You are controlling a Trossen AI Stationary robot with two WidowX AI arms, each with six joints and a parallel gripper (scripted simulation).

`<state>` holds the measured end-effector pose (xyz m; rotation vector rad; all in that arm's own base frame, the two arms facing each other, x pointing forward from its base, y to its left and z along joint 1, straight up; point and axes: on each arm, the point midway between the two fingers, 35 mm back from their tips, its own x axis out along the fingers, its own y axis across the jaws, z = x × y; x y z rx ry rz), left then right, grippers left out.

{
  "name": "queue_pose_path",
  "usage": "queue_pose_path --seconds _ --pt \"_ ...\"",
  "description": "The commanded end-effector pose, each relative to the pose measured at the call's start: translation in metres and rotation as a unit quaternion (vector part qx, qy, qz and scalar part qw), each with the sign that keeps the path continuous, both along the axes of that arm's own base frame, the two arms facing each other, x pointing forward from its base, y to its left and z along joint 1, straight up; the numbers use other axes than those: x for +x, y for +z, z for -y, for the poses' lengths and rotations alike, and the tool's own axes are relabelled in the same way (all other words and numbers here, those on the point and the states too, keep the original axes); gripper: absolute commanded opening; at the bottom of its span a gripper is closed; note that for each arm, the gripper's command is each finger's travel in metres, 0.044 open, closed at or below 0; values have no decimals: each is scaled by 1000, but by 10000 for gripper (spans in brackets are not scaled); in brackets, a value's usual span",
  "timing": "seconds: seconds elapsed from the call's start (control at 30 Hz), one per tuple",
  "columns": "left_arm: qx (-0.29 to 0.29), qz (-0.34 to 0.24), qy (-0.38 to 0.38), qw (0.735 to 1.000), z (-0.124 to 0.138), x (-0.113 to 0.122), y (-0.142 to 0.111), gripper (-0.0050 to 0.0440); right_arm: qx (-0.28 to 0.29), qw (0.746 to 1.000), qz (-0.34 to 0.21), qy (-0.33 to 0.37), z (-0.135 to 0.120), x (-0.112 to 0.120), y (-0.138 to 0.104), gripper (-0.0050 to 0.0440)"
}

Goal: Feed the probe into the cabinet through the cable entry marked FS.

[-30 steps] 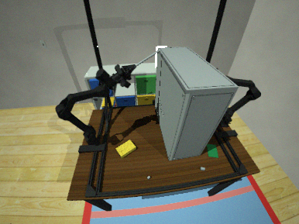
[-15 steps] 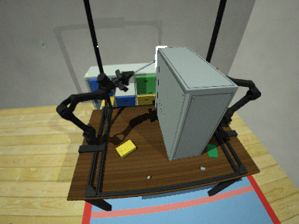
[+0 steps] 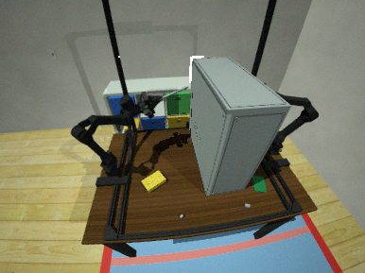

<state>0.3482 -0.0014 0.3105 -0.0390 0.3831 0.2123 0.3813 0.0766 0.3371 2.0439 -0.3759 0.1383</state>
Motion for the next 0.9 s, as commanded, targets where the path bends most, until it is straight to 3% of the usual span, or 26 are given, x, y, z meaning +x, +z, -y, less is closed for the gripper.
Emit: queue_pose_path --seconds 0.0,0.13,0.37,0.87 --pt "-1 0 3 1000 -1 0 0 440 -24 999 -26 -3 -8 -2 -23 0" --pt "-1 0 3 1000 -1 0 0 440 -38 998 -39 -10 -8 -3 -34 0" --pt "-1 0 3 1000 -1 0 0 440 -91 990 -91 -58 11 -7 -73 0" --pt "-1 0 3 1000 -1 0 0 440 -189 953 -192 -139 50 -28 -140 0"
